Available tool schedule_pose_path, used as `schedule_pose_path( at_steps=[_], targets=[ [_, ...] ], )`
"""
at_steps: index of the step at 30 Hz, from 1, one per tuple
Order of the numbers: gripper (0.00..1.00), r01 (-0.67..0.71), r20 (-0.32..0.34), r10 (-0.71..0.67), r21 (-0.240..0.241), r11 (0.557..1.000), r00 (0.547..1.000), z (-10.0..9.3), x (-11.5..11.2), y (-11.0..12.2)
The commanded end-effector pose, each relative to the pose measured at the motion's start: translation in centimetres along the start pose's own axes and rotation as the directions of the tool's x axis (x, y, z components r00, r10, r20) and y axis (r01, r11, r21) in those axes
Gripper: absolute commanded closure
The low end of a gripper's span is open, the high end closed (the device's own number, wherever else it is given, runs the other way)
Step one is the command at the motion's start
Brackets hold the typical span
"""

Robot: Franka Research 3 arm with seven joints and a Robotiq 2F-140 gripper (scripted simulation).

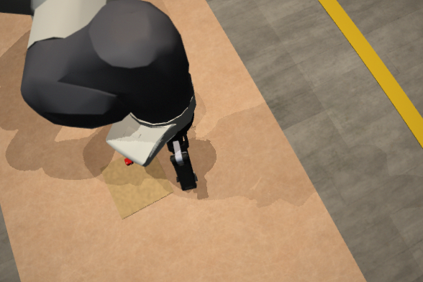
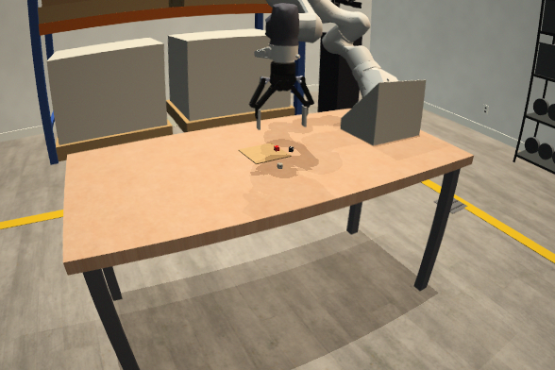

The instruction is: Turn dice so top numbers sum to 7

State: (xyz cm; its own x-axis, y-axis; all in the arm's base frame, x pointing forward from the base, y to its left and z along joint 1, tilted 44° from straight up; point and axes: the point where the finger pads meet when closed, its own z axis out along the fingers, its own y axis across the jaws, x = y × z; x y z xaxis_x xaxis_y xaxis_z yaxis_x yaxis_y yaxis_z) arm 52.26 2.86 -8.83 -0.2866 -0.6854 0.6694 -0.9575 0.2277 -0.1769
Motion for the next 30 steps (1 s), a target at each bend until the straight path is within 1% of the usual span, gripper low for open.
schedule_pose_path(
  at_steps=[1, 6, 12, 15, 16, 22, 30],
  targets=[
    [0.0, 0.173, -0.007, -0.173, -0.008, 0.985, 0.985, 0.5, 0.3, 0.1],
    [0.0, 0.243, -0.007, -0.243, -0.008, 0.97, 0.97, 0.8, 0.3, 0.1],
    [0.0, 0.347, -0.007, -0.347, -0.009, 0.938, 0.938, 1.1, 0.4, 0.1],
    [0.0, 0.359, -0.007, -0.359, -0.009, 0.933, 0.933, 1.2, 0.4, 0.1],
    [0.0, 0.401, -0.006, -0.401, -0.01, 0.916, 0.916, 1.3, 0.4, 0.1],
    [0.0, 0.48, -0.006, -0.48, -0.011, 0.877, 0.877, 1.6, 0.5, 0.1],
    [0.0, 0.598, -0.004, -0.598, -0.012, 0.801, 0.801, 2.0, 0.6, 0.1]
  ],
)
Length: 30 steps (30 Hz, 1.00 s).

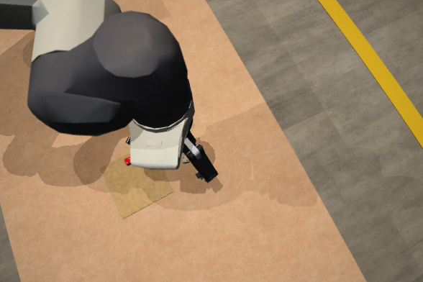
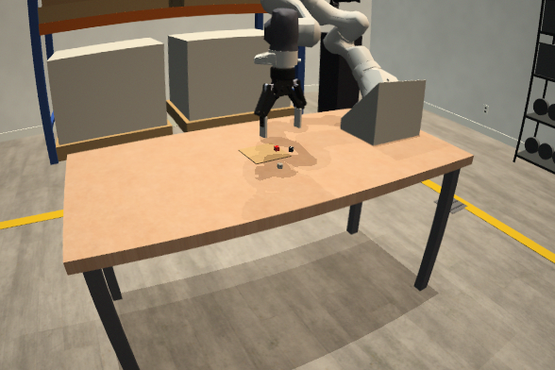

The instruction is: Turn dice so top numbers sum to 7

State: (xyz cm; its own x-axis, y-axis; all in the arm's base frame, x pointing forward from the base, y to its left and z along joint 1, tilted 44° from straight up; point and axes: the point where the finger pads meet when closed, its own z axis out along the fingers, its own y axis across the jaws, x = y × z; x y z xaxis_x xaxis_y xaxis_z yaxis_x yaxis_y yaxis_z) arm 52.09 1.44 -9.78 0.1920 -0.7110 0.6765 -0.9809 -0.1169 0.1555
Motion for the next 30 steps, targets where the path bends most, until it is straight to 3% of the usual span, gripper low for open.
schedule_pose_path(
  at_steps=[1, 19, 30],
  targets=[
    [0.0, 0.157, -0.002, -0.157, -0.01, 0.988, 0.988, 0.4, 0.1, 0.2],
    [0.0, 0.414, 0.001, -0.414, -0.01, 0.91, 0.91, 1.2, 0.3, 0.3],
    [0.0, 0.588, 0.003, -0.588, -0.009, 0.809, 0.809, 1.8, 0.4, 0.4]
  ],
)
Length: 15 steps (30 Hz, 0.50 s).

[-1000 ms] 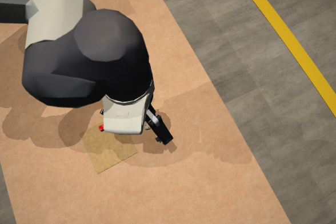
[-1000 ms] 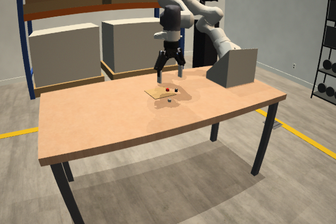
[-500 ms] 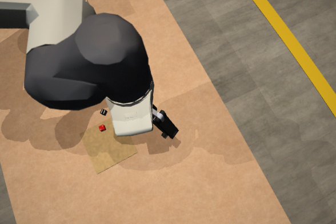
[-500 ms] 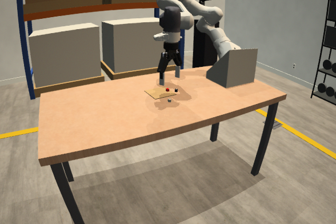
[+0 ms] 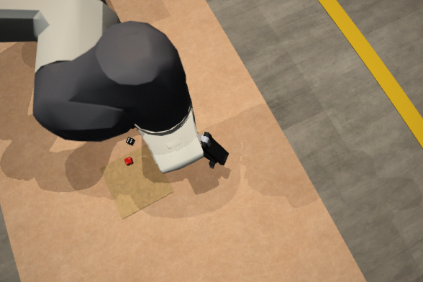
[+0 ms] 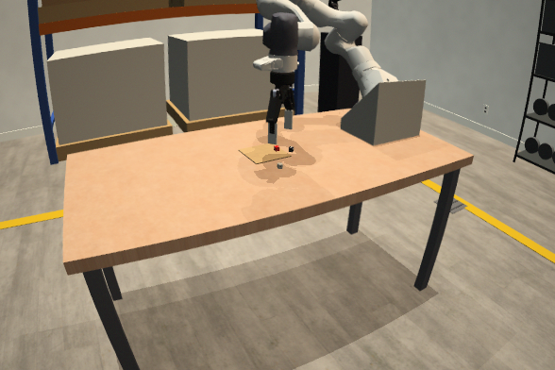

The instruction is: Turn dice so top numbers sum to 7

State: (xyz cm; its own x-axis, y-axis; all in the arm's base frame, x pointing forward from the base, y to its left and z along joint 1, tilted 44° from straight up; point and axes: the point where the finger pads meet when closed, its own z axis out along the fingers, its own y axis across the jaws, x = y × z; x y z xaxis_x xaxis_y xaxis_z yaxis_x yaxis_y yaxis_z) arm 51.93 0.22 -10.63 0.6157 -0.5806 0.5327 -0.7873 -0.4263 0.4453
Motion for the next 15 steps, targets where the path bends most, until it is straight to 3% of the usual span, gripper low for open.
schedule_pose_path(
  at_steps=[1, 7, 15],
  targets=[
    [0.0, 0.173, 0.004, -0.173, -0.009, 0.985, 0.985, 0.39, 0.01, 0.22],
    [0.0, 0.223, 0.004, -0.223, -0.008, 0.975, 0.975, 0.54, 0.02, 0.24],
    [0.0, 0.38, 0.005, -0.379, -0.006, 0.925, 0.925, 1.01, 0.06, 0.31]
  ],
)
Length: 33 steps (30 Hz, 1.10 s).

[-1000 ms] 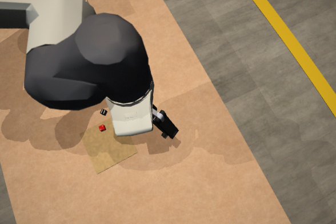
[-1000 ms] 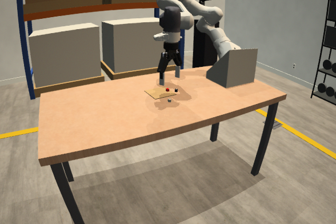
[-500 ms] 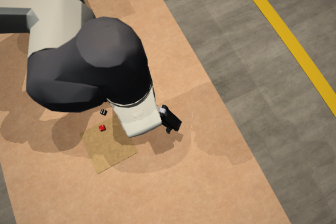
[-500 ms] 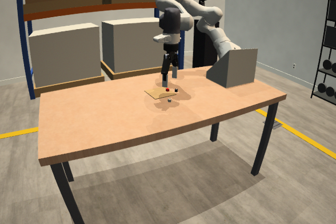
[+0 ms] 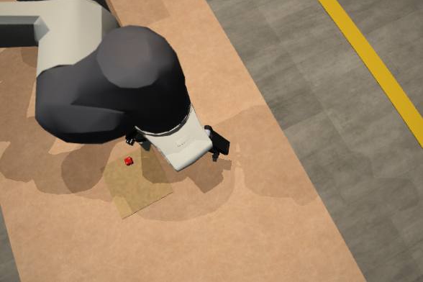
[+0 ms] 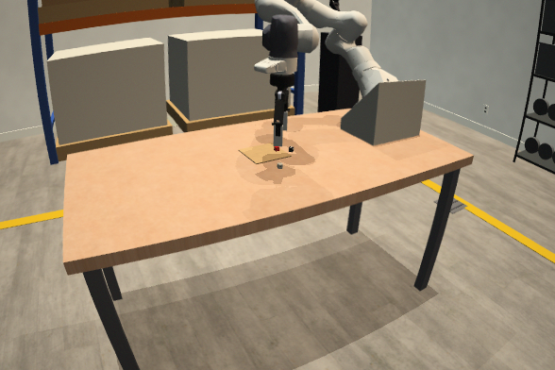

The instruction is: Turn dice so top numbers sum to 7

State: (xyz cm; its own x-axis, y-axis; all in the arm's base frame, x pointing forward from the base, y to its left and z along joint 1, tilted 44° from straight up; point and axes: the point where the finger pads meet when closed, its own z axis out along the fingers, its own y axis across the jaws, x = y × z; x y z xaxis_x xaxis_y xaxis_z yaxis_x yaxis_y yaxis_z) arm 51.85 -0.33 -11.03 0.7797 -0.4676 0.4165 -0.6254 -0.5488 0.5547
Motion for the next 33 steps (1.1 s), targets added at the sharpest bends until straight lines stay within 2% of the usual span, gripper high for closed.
schedule_pose_path(
  at_steps=[1, 13, 14, 33],
  targets=[
    [0.0, 0.173, 0.006, -0.173, -0.007, 0.985, 0.985, 0.38, -0.05, 0.2],
    [0.0, 0.324, 0.006, -0.324, -0.004, 0.946, 0.946, 0.81, -0.03, 0.26],
    [0.81, 0.324, 0.006, -0.324, -0.004, 0.946, 0.946, 0.81, -0.03, 0.26],
    [0.81, 0.324, 0.006, -0.324, -0.004, 0.946, 0.946, 0.81, -0.03, 0.26]
  ],
)
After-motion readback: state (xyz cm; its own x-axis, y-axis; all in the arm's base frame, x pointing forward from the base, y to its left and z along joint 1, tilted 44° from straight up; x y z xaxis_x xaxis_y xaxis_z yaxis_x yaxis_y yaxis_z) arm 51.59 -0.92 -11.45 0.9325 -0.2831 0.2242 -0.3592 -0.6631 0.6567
